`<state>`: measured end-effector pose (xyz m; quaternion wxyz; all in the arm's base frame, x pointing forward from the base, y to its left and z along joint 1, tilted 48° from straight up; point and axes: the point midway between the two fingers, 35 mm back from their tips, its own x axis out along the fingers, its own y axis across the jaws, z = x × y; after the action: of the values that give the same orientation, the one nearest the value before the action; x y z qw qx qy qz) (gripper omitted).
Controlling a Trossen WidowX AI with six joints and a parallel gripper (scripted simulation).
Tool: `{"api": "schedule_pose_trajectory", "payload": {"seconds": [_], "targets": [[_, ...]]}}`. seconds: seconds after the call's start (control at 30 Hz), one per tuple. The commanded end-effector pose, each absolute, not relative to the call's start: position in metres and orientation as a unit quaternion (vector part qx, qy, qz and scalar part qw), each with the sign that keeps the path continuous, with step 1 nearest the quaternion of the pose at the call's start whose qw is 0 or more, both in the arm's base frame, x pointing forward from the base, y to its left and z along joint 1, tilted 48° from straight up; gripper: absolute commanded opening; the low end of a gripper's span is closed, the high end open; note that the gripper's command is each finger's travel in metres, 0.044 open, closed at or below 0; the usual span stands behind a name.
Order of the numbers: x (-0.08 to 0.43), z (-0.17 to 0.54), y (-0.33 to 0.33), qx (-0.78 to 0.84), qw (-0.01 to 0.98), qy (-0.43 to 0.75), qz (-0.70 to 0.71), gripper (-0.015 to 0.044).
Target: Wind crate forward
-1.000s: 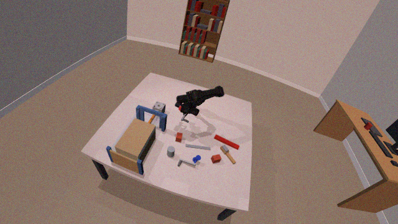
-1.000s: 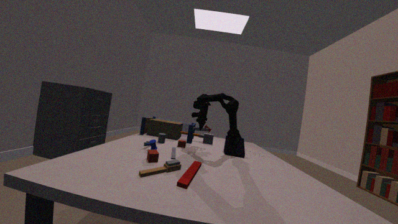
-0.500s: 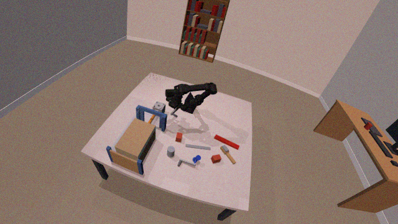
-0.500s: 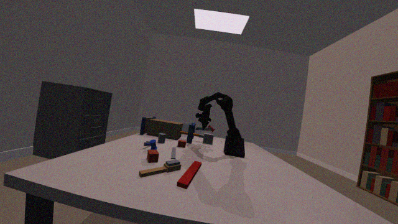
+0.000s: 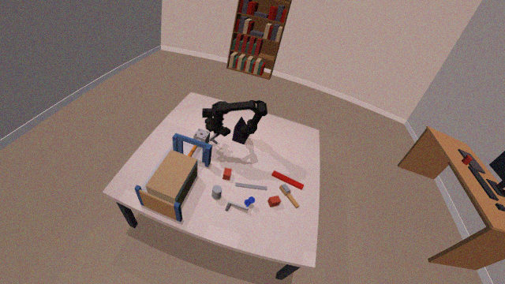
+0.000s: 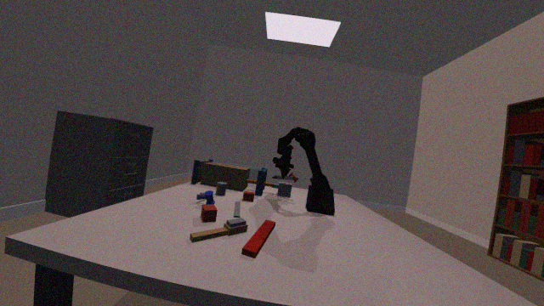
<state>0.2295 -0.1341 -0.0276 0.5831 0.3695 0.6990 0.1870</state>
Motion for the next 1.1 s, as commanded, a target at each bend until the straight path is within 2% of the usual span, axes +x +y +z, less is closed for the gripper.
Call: {"api": "schedule_pose_trajectory", "payload": {"seconds": [0.0, 1.07], "targets": [[0.2300, -0.0262, -0.1334, 0.360, 0.586, 0.703, 0.179, 0.0000], [0.2307, -0.0258, -0.1325, 0.163, 0.613, 0.773, 0.018, 0.0000]]}}
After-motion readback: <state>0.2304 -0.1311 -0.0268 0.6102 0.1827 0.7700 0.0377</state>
